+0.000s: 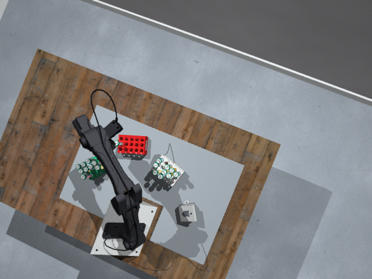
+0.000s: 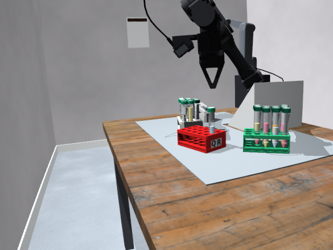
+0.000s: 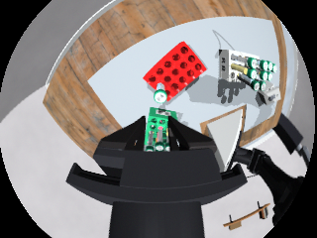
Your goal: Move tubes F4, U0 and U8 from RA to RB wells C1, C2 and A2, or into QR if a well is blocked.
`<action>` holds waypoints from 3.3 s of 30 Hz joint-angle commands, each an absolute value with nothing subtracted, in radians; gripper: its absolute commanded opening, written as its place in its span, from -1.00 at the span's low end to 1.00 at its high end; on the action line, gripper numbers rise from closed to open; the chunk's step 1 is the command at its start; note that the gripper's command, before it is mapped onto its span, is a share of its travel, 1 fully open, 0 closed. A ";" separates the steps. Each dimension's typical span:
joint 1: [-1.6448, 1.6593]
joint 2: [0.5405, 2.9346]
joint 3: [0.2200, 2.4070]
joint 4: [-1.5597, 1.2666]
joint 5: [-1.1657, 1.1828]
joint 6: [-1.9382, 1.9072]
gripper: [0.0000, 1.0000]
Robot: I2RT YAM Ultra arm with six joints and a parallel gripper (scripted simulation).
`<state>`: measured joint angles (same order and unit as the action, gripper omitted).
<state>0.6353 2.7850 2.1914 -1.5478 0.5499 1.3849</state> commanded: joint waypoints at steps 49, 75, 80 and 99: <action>0.582 2.758 2.002 -1.374 0.608 1.329 -0.40; 0.569 2.746 1.962 -1.339 0.614 1.317 -0.40; 0.576 2.747 1.958 -1.333 0.616 1.315 -0.40; 0.576 2.741 1.982 -1.318 0.617 1.313 -1.00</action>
<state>0.5560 2.7747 1.9579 -1.3354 0.5961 1.3193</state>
